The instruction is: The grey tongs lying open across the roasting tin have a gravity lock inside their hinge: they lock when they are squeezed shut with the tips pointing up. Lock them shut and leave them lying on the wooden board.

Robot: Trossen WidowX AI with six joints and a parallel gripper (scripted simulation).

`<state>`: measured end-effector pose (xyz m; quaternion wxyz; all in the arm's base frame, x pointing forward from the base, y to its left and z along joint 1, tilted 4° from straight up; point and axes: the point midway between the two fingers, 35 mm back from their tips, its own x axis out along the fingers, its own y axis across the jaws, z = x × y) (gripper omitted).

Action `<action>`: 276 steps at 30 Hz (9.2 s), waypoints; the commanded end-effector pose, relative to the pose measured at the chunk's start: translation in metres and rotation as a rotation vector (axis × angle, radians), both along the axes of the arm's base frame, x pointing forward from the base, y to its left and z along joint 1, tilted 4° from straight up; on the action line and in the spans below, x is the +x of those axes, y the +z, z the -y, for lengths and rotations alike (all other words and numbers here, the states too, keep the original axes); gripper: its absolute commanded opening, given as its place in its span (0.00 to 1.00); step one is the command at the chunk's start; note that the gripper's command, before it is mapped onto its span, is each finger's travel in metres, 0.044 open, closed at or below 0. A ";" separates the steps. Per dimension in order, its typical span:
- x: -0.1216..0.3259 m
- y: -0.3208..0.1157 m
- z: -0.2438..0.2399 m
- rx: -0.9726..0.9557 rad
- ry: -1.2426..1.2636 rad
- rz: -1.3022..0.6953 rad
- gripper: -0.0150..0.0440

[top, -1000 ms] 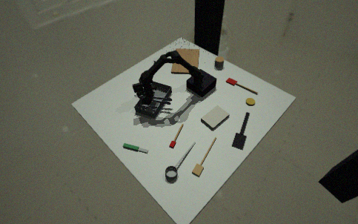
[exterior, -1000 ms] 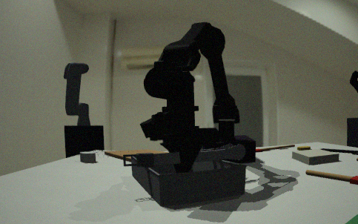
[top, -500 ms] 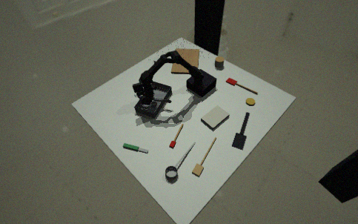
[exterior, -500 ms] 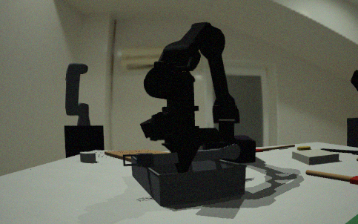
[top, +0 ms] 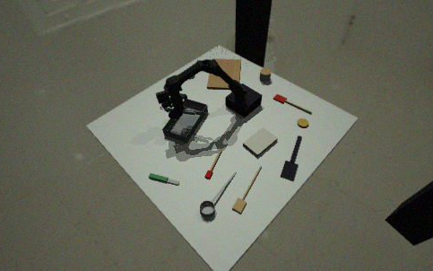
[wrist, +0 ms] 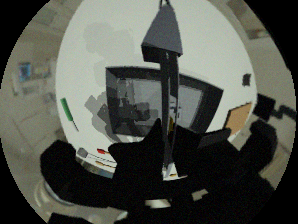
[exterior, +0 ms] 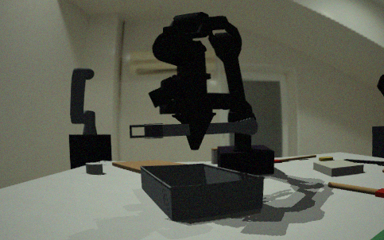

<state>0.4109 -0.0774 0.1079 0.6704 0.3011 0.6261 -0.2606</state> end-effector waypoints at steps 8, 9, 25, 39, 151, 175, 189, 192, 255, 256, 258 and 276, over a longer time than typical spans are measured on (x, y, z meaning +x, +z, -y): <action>-0.006 0.046 0.001 -0.010 0.002 0.029 0.00; -0.006 0.046 0.001 -0.010 0.002 0.029 0.00; -0.029 0.039 0.068 -0.028 0.129 0.022 0.00; -0.078 0.034 0.153 -0.052 0.329 0.019 0.00; -0.544 -0.025 0.298 -0.037 1.519 -0.372 0.00; -0.533 -0.026 0.301 0.028 1.479 -0.880 0.00; -0.523 -0.017 0.283 0.030 1.369 -1.145 0.00; -0.521 -0.014 0.277 0.028 1.338 -1.198 0.00; -0.529 -0.022 0.295 0.026 1.430 -0.999 0.00; -0.530 -0.023 0.296 0.025 1.438 -0.980 0.00; -0.531 -0.024 0.298 0.024 1.452 -0.940 0.00; -0.542 -0.028 0.303 -0.009 1.513 -0.568 0.00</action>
